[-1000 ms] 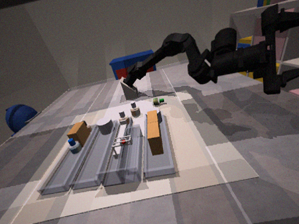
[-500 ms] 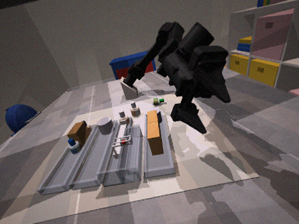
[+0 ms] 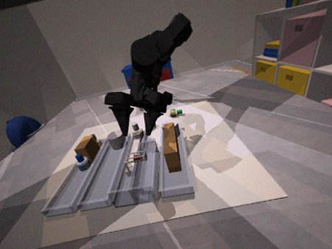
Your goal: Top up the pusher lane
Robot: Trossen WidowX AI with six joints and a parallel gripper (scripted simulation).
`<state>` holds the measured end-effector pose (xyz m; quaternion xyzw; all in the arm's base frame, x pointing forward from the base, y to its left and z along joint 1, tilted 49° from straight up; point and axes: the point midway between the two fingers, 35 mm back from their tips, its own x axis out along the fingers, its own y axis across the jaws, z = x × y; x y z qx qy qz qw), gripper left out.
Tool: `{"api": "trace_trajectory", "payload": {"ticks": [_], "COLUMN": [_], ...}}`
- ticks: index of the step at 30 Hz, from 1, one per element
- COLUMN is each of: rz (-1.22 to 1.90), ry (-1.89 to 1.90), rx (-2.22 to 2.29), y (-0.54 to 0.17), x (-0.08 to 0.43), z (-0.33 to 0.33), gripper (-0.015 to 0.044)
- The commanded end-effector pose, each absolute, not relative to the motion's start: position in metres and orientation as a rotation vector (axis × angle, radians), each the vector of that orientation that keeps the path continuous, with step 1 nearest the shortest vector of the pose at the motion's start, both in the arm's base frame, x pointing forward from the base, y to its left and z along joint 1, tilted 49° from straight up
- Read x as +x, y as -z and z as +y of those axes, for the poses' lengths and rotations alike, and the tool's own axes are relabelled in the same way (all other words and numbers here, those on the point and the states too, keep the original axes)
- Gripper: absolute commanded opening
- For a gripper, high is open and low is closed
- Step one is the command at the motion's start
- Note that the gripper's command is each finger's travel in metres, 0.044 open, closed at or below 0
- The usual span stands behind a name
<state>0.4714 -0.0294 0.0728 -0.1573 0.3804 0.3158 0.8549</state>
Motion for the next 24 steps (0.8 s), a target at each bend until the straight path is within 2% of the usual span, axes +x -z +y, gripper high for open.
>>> {"api": "trace_trajectory", "payload": {"ticks": [1,10,24], "rz": [1.055,1.431,1.452], "ry": [-0.681,-0.662,-0.658], "rx": [0.016,0.629,0.675], "y": [-0.056,-0.067,-0.051], "x": [0.399,0.278,0.269], "z": [-0.037,-0.026,-0.008], "gripper": [0.0440,0.0440,0.0440]}}
